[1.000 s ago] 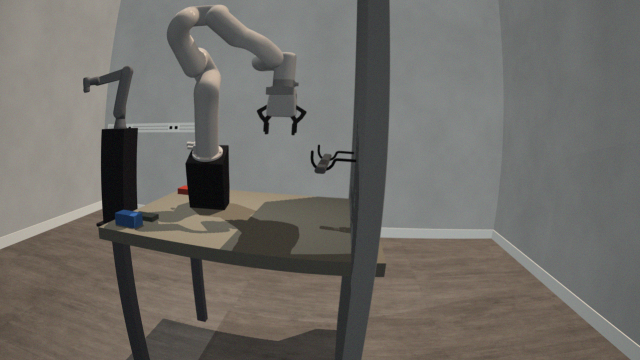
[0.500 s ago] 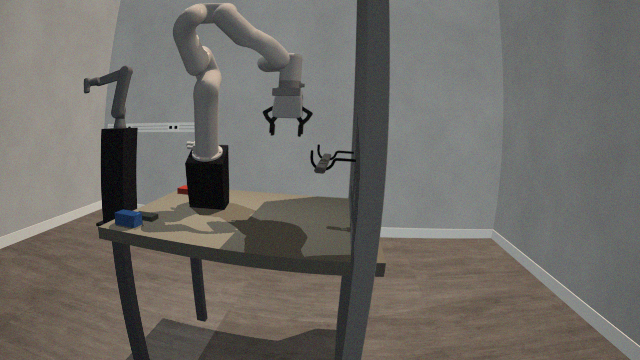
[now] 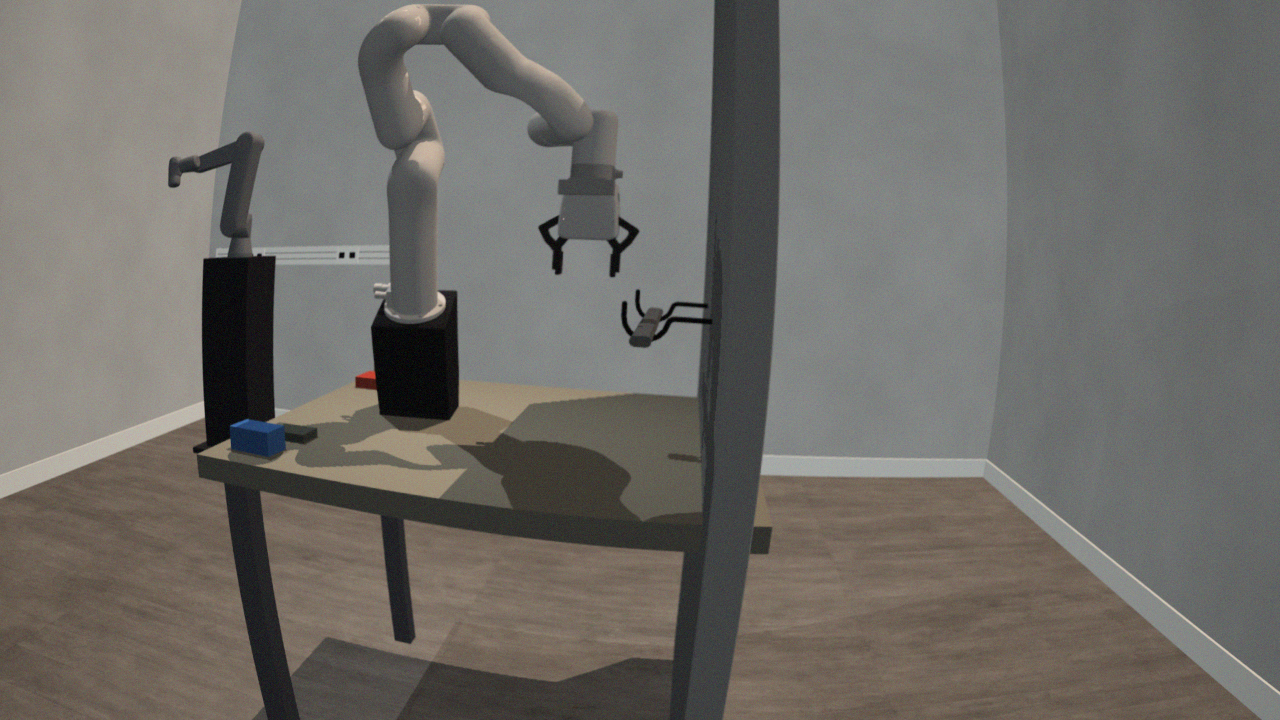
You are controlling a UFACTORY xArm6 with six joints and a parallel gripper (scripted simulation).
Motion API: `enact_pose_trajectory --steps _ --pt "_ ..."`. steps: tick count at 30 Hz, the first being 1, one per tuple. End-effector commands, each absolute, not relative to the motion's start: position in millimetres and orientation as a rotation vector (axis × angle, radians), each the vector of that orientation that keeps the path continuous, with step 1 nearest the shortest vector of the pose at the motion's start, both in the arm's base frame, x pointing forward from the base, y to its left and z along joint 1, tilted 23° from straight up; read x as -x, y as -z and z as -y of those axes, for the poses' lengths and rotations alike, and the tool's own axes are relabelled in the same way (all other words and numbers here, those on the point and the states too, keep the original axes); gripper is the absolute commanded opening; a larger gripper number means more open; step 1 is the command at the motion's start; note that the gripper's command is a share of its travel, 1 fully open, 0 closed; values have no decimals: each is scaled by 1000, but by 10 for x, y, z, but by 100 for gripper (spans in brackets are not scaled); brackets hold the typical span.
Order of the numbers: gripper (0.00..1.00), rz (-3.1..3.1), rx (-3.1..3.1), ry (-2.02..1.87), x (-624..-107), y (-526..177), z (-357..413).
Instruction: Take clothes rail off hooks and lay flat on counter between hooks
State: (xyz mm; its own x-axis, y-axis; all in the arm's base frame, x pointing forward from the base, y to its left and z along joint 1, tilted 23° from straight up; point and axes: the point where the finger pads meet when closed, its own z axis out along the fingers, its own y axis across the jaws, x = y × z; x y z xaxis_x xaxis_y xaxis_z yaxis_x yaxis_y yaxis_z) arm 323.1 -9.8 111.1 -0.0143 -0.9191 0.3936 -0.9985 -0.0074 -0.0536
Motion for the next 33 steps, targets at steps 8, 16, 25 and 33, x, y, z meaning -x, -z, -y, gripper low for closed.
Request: enact_pose_trajectory --steps 8,16,25,33 --pt "100 2025 -2018 -474 -3415 -1099 106" --pt "100 2025 -2018 -474 -3530 -1084 114" --pt "100 2025 -2018 -474 -3663 -1067 123" --pt "100 2025 -2018 -474 -3778 -1053 131"
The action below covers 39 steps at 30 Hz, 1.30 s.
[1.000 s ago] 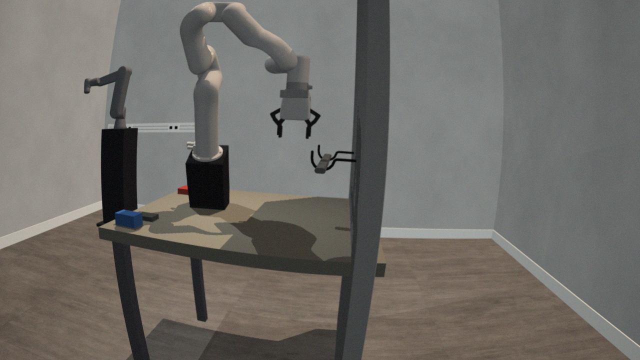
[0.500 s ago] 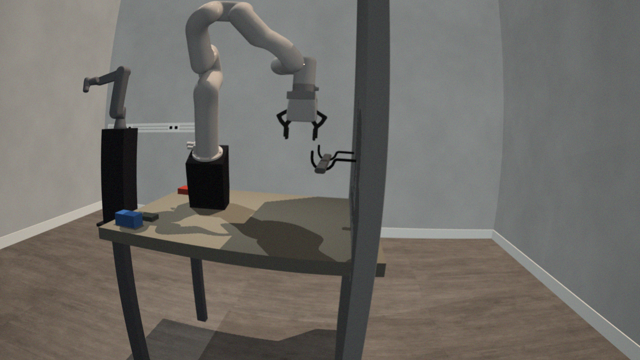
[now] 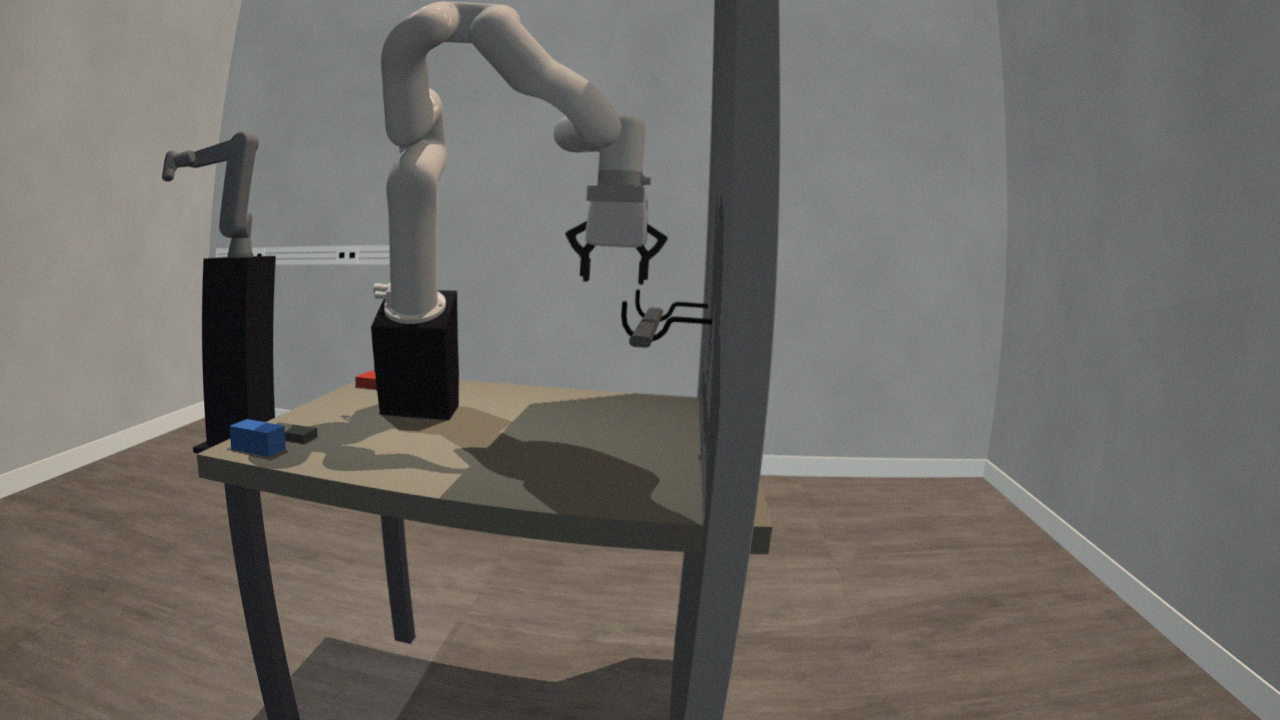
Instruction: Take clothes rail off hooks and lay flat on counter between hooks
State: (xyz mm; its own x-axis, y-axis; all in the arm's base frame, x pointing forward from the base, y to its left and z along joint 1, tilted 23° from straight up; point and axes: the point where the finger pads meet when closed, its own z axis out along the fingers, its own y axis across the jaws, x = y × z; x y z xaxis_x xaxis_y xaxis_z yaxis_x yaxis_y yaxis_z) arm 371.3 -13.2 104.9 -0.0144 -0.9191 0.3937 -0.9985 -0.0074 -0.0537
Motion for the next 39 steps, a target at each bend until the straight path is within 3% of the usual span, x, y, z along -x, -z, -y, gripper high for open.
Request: enact_pose_trajectory --steps 1,39 --pt "100 2025 -2018 -474 -3778 -1053 131" --pt "100 2025 -2018 -474 -4339 -982 171"
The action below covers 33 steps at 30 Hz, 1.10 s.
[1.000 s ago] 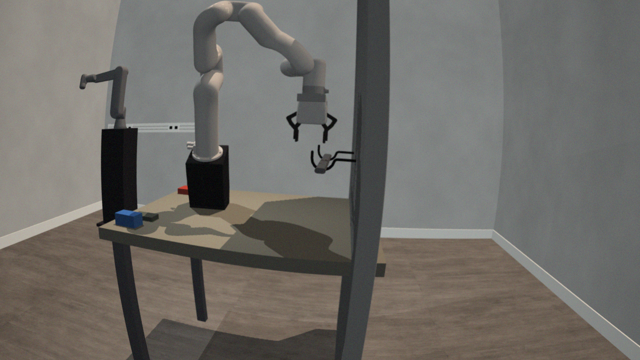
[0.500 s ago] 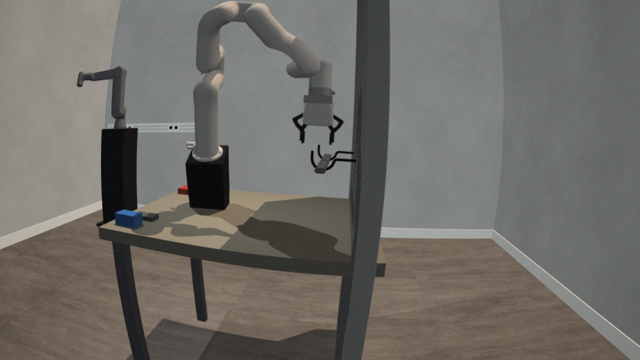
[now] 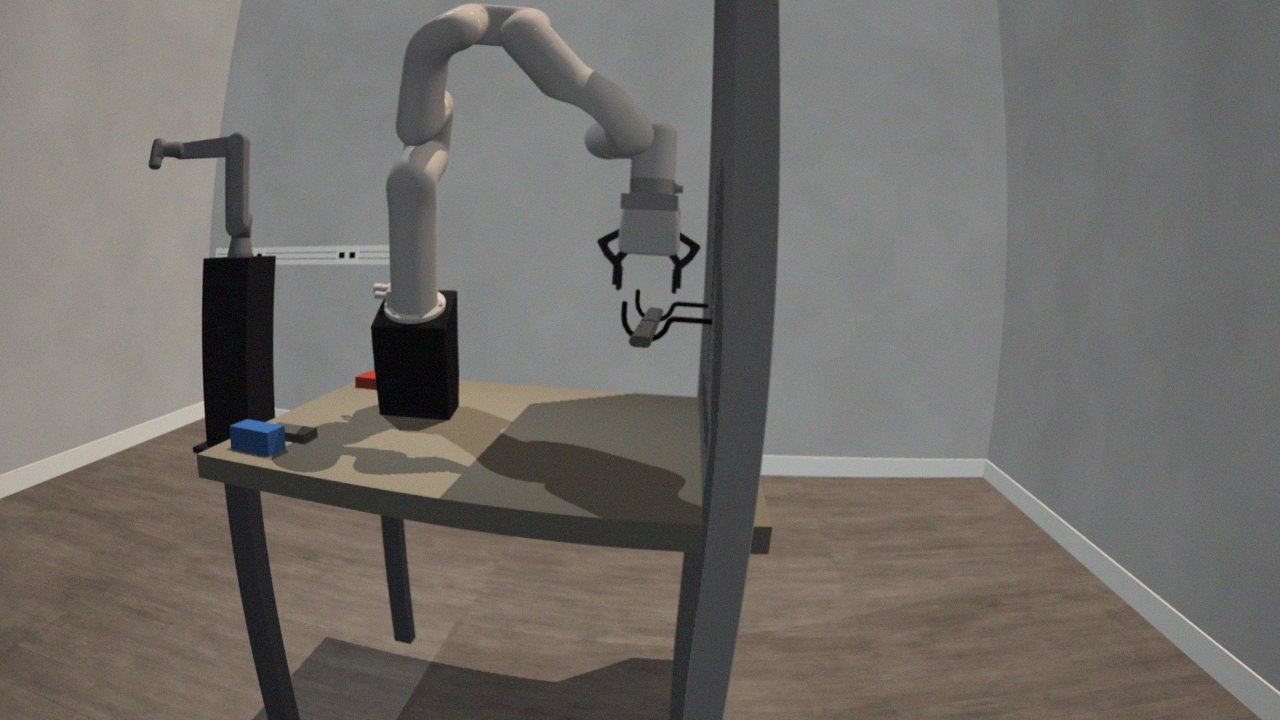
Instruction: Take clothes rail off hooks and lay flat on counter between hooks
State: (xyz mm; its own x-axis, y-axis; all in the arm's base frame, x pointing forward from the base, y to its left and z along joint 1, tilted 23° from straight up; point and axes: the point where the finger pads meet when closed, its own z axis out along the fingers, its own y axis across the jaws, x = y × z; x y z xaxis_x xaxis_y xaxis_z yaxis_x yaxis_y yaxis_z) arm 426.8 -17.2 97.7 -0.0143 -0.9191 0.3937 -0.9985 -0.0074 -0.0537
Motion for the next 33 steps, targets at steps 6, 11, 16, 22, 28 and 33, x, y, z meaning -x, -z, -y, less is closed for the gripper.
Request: enact_pose_trajectory --steps 6,11,16,22,28,33 --pt "100 2025 -2018 -474 -4362 -979 172" --pt "100 2025 -2018 -474 -4362 -979 172" --pt "100 2025 -2018 -474 -4362 -980 172" --pt "100 2025 -2018 -474 -4364 -949 185" --pt "100 2025 -2018 -474 -4366 -912 201" --pt "100 2025 -2018 -474 -4367 -894 209"
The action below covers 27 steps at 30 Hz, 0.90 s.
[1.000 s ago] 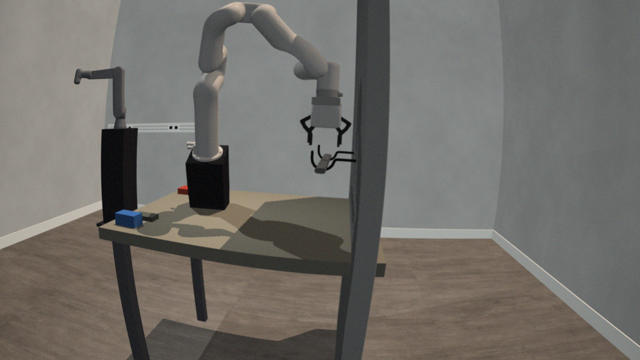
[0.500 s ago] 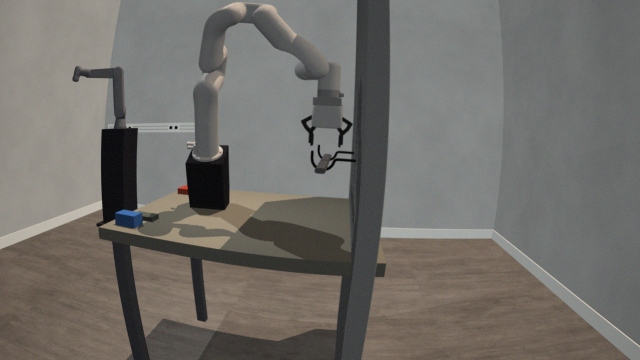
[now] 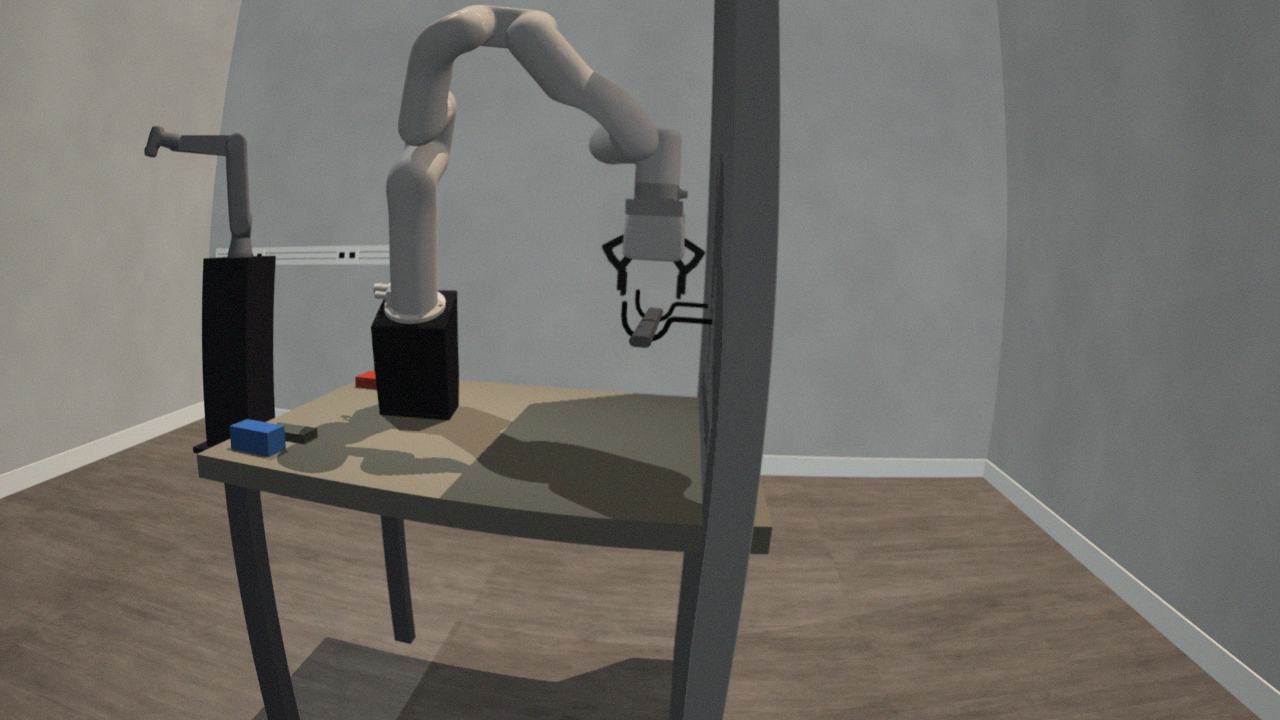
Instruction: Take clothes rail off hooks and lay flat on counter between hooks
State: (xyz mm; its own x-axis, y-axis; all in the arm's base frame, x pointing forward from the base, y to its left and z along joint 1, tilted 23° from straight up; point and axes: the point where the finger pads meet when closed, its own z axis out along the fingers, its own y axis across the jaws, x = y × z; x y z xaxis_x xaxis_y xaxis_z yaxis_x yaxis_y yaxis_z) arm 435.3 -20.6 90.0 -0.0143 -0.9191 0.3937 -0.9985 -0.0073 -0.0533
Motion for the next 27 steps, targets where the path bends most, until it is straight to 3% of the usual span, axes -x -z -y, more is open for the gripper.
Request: enact_pose_trajectory --steps 1,27 --pt "100 2025 -2018 -474 -4368 -888 212" --pt "100 2025 -2018 -474 -4376 -740 275"
